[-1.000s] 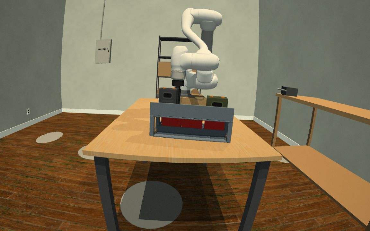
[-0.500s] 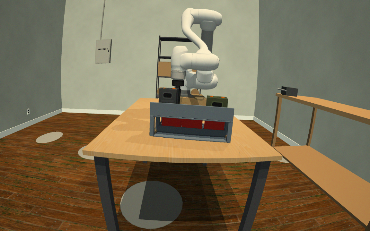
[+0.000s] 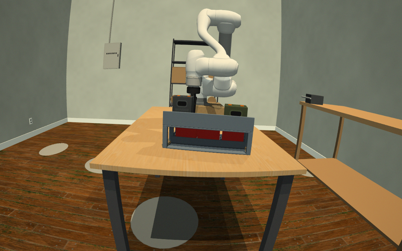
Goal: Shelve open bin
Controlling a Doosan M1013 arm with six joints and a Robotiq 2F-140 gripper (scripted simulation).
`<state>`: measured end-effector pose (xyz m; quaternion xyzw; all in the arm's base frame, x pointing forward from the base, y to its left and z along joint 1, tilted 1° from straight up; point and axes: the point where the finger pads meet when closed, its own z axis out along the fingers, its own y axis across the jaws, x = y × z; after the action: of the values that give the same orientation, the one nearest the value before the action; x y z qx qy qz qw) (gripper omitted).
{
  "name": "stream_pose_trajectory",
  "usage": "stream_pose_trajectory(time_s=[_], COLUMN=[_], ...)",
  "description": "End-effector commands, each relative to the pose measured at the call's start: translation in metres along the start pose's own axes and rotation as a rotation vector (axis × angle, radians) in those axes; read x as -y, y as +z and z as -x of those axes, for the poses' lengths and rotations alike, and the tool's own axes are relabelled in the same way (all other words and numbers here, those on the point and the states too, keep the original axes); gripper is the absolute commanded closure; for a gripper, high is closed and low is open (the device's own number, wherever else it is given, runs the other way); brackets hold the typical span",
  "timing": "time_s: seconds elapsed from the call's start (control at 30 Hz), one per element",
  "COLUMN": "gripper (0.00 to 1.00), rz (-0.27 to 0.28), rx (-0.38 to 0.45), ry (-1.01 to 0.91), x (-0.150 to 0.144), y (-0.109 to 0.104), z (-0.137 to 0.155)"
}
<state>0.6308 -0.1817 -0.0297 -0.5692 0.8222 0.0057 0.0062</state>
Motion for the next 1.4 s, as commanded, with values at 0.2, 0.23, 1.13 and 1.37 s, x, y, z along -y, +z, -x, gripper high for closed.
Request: stream_pose_trajectory(time_s=[0.2,0.23,1.13,1.37], gripper=[1.0,1.0,1.0,1.0], rz=[0.0,0.0,0.0,0.0], rx=[0.0,0.0,0.0,0.0], ry=[0.0,0.0,0.0,0.0], x=[0.001,0.002,0.017,0.017], y=[0.0,0.0,0.0,0.0], z=[0.0,0.0,0.0,0.0])
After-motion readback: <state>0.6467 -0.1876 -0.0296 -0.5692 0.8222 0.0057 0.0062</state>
